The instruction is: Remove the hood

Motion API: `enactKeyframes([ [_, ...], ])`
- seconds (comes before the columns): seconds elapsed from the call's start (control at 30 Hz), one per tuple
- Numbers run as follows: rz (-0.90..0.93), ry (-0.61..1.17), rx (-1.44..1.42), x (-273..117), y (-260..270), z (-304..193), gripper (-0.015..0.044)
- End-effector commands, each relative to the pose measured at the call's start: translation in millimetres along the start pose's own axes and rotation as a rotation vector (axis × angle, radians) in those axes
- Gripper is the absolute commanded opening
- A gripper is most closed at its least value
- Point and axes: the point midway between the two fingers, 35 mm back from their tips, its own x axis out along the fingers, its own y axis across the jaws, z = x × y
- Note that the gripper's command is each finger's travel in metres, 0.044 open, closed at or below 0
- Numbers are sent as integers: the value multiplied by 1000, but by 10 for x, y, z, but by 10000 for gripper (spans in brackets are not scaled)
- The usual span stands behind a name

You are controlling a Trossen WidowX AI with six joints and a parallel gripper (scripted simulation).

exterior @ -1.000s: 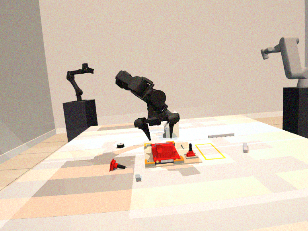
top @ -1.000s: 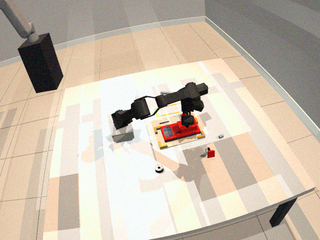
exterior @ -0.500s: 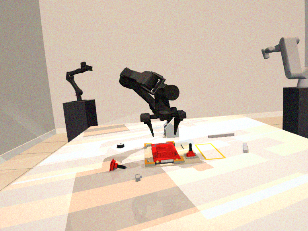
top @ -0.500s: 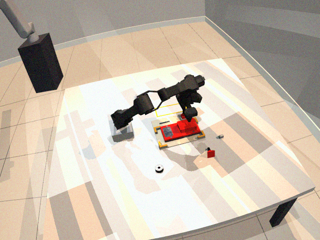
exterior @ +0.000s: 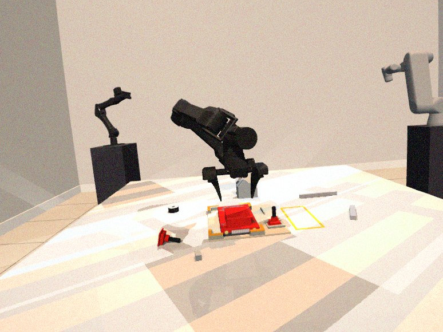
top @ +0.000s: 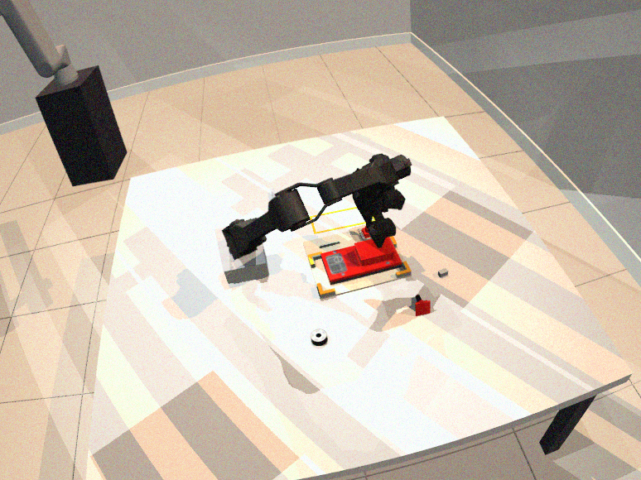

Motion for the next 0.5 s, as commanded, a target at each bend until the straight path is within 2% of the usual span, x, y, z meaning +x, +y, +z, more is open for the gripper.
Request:
enactKeyframes([
  [0.0,-3,-1,-6,33,-1,-1,440],
  [0.47,-4,-1,-6,153,-1,-1,440],
])
